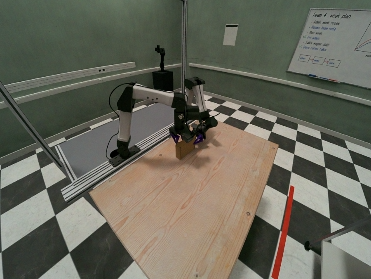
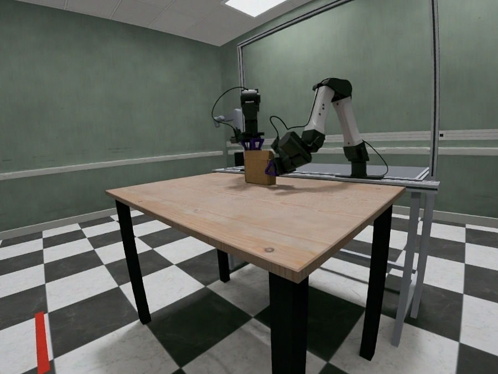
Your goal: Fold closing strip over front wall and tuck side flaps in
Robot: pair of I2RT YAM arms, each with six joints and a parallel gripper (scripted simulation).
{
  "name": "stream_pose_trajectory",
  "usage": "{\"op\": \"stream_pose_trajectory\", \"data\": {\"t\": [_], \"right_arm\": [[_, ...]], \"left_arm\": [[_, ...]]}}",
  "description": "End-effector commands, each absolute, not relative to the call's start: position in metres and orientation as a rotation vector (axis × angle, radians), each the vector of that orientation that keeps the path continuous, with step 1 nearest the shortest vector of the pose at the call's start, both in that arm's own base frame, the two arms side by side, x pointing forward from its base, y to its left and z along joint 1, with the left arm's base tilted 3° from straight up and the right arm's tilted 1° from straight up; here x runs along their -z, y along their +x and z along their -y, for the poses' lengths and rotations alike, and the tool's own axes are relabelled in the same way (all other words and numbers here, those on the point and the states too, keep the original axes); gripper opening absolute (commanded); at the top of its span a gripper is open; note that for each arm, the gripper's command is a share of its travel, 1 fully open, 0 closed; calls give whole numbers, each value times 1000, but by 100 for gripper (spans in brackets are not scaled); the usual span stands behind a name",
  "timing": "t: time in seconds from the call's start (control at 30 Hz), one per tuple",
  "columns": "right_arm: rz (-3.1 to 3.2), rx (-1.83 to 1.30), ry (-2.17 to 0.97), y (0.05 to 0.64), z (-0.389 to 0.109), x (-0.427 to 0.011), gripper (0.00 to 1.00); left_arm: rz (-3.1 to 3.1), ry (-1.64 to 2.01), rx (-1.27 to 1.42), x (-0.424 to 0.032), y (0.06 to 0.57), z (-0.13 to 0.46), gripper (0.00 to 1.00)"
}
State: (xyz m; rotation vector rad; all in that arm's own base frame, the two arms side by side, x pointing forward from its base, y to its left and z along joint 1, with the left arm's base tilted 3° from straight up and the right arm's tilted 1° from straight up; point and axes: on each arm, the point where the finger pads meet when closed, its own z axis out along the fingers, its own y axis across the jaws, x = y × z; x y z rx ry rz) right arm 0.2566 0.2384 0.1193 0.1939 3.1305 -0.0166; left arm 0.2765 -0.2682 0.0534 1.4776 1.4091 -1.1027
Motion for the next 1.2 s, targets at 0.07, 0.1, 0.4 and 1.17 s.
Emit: {"op": "stream_pose_trajectory", "data": {"t": [0.07, 0.1, 0.4, 1.17], "right_arm": [[-3111, -22, 194, 252, -243, -124, 54], [-3110, -25, 194, 252, -243, -125, 54], [-3117, -9, 196, 256, -242, -124, 68], [-3122, -7, 148, 251, -231, -158, 1]], "left_arm": [[-1448, 1466, 1108, -43, 275, 265, 45], [-1448, 1466, 1108, -43, 275, 265, 45], [-1448, 1466, 1108, -43, 275, 265, 45], [-1448, 1466, 1108, -43, 275, 265, 45]]}}
